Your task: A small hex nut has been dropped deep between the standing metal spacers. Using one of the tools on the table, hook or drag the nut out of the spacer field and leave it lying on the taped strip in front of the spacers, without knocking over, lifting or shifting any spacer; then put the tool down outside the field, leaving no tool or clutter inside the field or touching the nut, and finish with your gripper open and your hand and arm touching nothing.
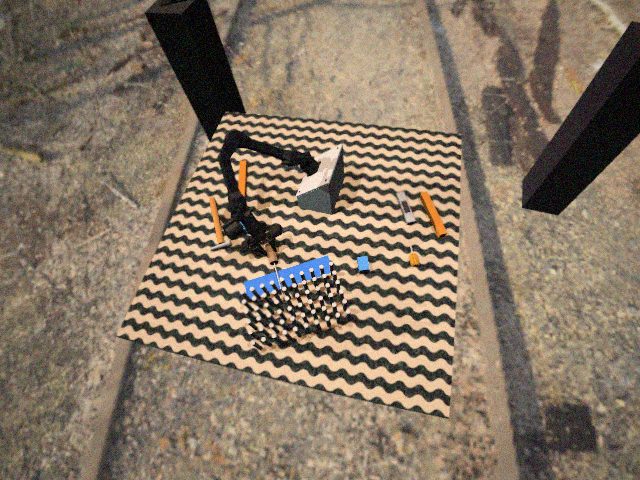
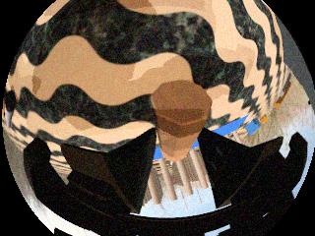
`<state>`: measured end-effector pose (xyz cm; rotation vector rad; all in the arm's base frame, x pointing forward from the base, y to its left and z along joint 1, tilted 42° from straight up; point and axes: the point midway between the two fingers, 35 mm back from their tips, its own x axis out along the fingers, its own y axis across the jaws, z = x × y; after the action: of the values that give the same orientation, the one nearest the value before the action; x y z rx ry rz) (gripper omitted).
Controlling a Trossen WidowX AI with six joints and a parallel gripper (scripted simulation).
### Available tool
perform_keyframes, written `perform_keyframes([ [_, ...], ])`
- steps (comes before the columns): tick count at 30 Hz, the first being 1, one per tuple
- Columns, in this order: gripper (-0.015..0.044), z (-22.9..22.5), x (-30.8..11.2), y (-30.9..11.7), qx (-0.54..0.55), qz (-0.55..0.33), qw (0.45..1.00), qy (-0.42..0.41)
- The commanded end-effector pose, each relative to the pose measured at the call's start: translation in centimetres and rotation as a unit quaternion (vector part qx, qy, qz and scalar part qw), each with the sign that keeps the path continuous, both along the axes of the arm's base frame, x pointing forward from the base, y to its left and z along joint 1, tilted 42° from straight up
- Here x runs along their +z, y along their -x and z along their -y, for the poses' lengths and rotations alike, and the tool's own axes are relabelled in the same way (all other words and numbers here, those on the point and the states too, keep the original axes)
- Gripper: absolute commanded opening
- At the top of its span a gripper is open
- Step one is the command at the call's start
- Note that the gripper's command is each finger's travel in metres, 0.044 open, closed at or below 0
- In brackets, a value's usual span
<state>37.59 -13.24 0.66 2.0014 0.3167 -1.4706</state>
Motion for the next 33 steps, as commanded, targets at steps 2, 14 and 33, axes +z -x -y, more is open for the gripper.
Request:
perform_keyframes([
  [2, 0.0, 0.1, 0.2, 0.6, 0.002, -0.002, 1.0, 0.001],
  [14, 0.0, 0.6, 0.5, 1.4, 0.002, -0.002, 1.0, 0.001],
  [33, 0.0, 1.2, 1.1, 2.7, 0.002, -0.003, 1.0, 0.001],
])
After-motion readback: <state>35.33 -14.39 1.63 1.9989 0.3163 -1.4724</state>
